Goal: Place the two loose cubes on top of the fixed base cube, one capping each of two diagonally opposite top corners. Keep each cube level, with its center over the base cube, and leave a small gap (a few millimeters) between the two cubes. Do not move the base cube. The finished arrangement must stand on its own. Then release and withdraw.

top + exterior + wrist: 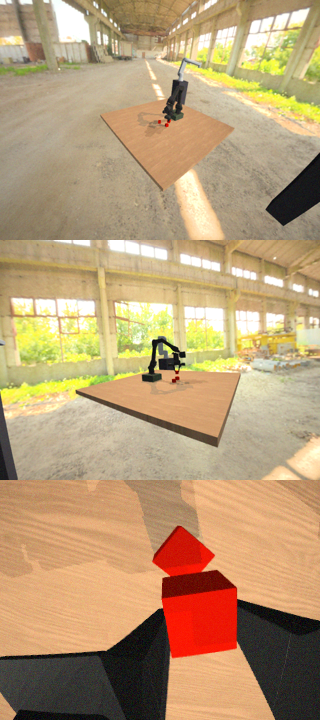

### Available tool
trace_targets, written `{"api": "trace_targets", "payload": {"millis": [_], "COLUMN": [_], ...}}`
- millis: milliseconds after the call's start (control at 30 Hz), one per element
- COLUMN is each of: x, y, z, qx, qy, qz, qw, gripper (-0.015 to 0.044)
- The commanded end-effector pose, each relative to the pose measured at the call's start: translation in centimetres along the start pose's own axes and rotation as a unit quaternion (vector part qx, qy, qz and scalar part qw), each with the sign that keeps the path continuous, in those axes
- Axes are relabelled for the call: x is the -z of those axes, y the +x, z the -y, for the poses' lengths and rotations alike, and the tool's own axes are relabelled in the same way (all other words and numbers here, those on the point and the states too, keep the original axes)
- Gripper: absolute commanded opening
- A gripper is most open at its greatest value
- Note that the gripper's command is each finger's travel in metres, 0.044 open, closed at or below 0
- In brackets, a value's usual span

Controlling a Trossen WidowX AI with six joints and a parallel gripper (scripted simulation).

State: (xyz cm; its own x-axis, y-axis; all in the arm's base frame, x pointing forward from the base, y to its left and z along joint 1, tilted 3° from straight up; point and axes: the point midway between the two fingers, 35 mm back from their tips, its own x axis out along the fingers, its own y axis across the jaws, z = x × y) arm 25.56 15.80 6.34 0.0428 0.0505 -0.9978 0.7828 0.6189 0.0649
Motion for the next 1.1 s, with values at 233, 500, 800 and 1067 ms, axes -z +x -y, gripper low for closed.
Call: {"api": "trace_targets", "payload": {"millis": [233, 500, 800, 1067], "x": [0.0, 0.1, 0.1, 0.1], "y": [1.5, 2.7, 2.7, 2.8], "z": [-0.1, -0.1, -0.1, -0.1], "qx": [-0.001, -0.001, -0.001, -0.001], "qy": [0.005, 0.006, 0.005, 0.003], "qz": [0.002, 0.002, 0.002, 0.002], "qw": [1.0, 1.0, 1.0, 1.0], "gripper": [0.0105, 0.0105, 0.0105, 0.0105]}}
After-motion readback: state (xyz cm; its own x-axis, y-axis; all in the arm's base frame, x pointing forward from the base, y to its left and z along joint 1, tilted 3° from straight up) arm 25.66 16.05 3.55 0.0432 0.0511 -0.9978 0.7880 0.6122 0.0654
